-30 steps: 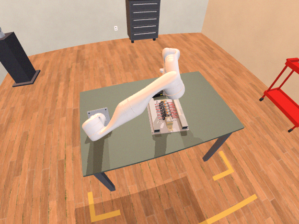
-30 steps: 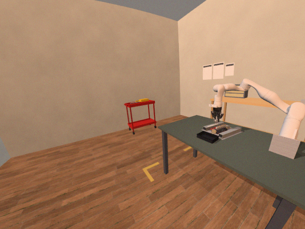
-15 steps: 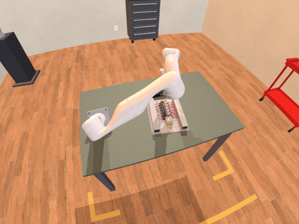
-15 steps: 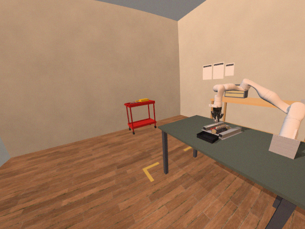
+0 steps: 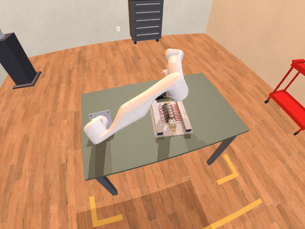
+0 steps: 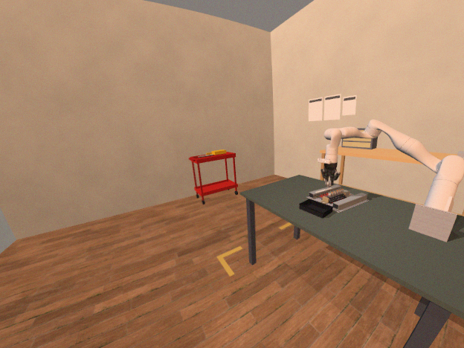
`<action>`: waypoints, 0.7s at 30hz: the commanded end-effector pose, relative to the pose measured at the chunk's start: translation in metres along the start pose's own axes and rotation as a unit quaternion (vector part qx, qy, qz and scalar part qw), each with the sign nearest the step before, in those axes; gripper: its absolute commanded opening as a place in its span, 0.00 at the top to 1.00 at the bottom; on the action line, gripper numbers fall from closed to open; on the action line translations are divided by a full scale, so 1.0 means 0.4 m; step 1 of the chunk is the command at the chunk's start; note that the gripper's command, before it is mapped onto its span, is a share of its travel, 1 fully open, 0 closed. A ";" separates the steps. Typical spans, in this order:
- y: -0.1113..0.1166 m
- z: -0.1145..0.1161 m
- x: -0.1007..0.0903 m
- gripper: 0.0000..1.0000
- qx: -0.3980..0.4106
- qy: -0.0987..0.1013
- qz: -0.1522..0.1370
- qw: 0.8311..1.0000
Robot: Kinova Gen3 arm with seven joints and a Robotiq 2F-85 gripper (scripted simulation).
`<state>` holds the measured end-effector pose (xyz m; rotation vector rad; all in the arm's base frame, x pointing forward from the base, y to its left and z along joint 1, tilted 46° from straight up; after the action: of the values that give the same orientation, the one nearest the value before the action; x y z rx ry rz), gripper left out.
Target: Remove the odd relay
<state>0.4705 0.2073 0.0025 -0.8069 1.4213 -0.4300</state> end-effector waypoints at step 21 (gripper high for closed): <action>0.246 -0.007 -0.003 1.00 0.000 -0.001 0.000 1.000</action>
<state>0.4511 0.2604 -0.0546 -0.8059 1.4196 -0.4277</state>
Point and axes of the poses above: the point where the finger pads meet when closed, its own x axis out along the fingers, its own z axis across the jaws, y = z × x, the point moved 3 cm from there along -x, back along the fingers, and after that the axes turned 13 degrees about -x, right-handed, at the moved point
